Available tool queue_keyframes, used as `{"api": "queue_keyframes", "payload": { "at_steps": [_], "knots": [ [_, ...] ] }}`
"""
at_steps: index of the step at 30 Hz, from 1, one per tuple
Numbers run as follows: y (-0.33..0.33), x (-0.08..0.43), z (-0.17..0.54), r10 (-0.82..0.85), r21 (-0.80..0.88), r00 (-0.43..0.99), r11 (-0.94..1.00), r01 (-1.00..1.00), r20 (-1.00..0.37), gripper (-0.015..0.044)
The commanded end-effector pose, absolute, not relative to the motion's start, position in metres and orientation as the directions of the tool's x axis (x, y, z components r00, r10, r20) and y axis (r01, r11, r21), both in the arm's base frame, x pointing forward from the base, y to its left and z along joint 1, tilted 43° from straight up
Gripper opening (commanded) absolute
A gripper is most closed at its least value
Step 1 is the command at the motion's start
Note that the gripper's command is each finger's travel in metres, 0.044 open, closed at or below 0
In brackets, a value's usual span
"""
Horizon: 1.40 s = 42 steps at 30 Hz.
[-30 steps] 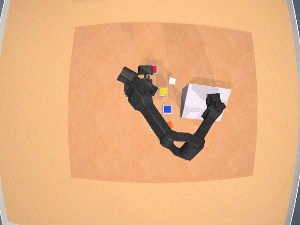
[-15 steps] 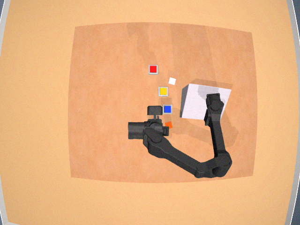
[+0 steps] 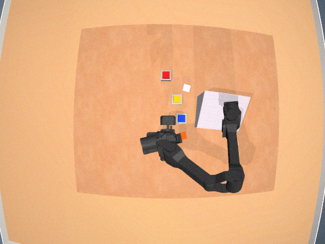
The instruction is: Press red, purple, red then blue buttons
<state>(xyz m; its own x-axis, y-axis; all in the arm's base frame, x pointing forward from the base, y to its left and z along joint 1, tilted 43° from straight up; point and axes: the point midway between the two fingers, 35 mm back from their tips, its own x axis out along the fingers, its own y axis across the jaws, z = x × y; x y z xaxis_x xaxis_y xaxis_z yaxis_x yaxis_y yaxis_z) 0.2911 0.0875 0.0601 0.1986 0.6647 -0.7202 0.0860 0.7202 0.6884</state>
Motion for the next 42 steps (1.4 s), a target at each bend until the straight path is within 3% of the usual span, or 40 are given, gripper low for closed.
{"api": "queue_keyframes", "payload": {
  "at_steps": [1, 35, 42],
  "knots": [
    [0.092, 0.29, 0.053, 0.662, 0.684, 0.189, 0.723, 0.094, -0.726, 0.002],
    [0.107, 0.293, 0.036, 0.663, 0.685, 0.189, 0.722, 0.095, -0.724, 0.002],
    [0.085, 0.287, 0.06, 0.662, 0.684, 0.189, 0.723, 0.094, -0.725, 0.002]
  ]
}}
